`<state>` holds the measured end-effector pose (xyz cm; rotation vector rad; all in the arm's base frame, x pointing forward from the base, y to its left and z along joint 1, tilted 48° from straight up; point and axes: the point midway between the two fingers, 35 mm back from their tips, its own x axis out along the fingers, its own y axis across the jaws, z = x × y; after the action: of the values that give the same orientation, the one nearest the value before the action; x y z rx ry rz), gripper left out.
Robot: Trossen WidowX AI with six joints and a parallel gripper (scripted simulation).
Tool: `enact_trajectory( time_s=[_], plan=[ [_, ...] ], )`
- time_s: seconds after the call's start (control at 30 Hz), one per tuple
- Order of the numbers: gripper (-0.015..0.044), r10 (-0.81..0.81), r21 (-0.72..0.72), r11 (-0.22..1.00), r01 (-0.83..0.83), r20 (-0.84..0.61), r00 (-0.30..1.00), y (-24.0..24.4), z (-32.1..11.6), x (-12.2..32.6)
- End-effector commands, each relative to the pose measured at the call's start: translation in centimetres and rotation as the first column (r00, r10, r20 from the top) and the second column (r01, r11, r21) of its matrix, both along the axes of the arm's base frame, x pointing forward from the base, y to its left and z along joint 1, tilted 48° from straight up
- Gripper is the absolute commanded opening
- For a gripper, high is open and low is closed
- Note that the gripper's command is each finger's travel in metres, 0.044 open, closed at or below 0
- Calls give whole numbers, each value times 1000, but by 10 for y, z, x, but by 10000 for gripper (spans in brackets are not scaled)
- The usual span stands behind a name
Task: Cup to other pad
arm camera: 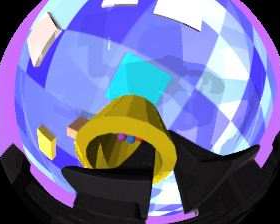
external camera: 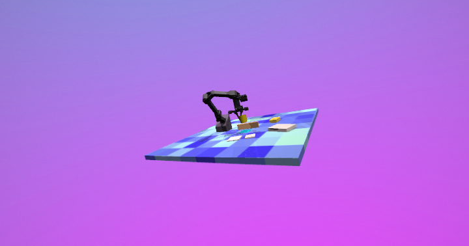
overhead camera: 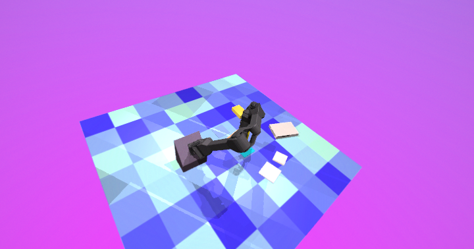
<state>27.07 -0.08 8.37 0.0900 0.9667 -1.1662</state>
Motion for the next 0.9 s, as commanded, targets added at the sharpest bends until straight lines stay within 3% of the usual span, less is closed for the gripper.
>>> enact_trajectory(
  time_s=[0.0,0.23,0.87],
  plan=[
    [0,6,2,1000,-6,16,1000,-5,14,6],
    [0,6,1,1000,-6,17,1000,-14,28,12],
    [0,6,1,1000,-6,17,1000,-30,13,14]
  ],
)
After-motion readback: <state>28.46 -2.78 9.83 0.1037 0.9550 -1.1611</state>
